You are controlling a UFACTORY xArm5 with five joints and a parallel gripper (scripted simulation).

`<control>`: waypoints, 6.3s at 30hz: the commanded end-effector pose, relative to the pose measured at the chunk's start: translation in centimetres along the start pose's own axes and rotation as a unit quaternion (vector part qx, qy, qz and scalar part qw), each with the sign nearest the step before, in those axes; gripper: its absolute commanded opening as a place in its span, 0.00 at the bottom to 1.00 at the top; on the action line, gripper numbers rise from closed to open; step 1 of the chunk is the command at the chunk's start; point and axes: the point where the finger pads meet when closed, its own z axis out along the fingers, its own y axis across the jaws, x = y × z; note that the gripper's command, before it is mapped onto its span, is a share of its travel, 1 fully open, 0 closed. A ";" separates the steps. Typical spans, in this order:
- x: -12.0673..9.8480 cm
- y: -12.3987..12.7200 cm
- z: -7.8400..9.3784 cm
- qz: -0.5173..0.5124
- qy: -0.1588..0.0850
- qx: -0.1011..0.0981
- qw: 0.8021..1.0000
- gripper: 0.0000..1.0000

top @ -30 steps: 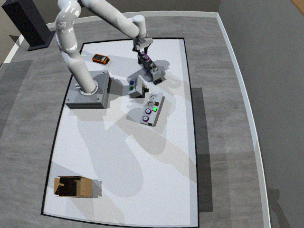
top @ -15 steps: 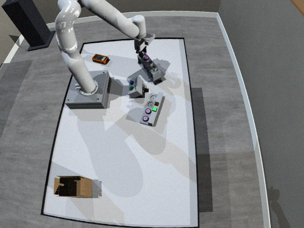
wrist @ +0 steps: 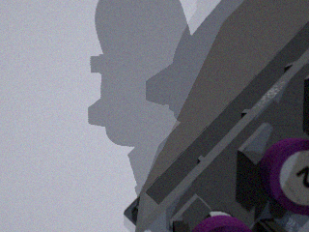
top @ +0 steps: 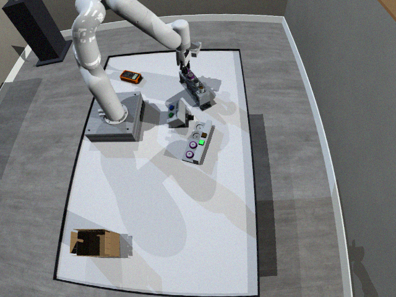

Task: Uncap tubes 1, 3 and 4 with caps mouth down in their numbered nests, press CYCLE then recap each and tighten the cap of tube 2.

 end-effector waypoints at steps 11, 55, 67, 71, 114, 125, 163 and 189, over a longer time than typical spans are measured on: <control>0.1 -0.1 -0.1 0.049 0.000 0.002 0.999 0.00; 0.1 -0.1 0.0 0.706 -0.001 0.001 0.708 0.00; 0.1 -0.1 0.0 0.706 -0.001 0.001 0.708 0.46; 0.1 -0.1 0.0 0.676 -0.001 0.002 0.737 0.46; 0.1 -0.1 0.0 -0.001 0.000 0.002 1.000 0.46; 0.1 -0.1 0.0 -0.001 0.000 0.002 1.000 0.00; 0.1 -0.1 0.1 0.592 -0.001 0.002 0.806 0.00; 0.1 -0.1 0.1 0.706 -0.001 0.001 0.708 0.46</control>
